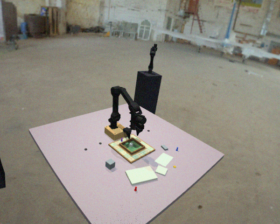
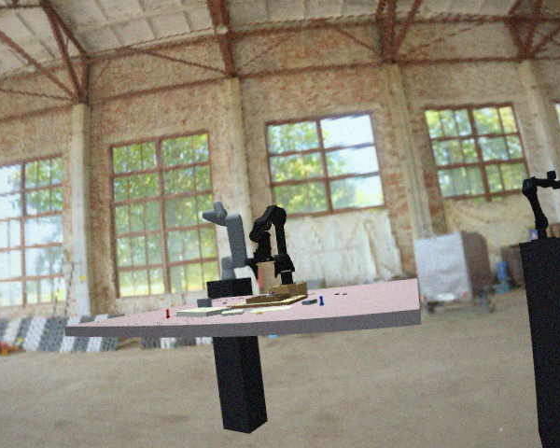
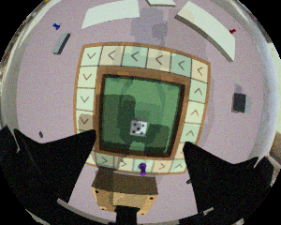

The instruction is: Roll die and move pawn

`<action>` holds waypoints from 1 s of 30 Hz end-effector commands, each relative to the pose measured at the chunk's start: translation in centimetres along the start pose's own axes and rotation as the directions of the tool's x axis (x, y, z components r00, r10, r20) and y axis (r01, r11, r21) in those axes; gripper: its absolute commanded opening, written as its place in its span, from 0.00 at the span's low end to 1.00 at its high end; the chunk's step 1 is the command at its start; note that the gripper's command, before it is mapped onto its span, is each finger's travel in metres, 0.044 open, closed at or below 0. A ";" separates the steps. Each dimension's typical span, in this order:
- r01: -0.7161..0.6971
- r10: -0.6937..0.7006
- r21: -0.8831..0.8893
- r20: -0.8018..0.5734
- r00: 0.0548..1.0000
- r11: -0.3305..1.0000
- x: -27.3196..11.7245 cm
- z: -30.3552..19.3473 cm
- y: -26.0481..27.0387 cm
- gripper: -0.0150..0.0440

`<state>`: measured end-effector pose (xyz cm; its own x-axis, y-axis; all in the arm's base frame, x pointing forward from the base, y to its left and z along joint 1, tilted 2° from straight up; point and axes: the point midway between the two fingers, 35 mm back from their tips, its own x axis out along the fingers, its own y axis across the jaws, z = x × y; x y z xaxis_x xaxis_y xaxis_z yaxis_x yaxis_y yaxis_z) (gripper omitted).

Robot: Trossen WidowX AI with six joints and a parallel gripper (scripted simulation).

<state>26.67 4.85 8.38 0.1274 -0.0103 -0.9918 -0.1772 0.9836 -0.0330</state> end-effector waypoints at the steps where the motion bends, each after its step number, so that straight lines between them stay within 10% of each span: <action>1: -0.006 0.007 0.005 -0.069 0.998 1.000 0.5 0.0 0.1 1.00; 12: -0.029 0.002 -0.252 -0.106 0.994 0.967 2.1 -10.6 -2.5 0.60; 30: -0.035 0.004 -0.273 -0.114 0.994 0.961 3.9 -11.5 -2.3 0.59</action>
<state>16.66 0.40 4.21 0.0277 -0.0326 -0.9991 -0.4360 0.8990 -0.0414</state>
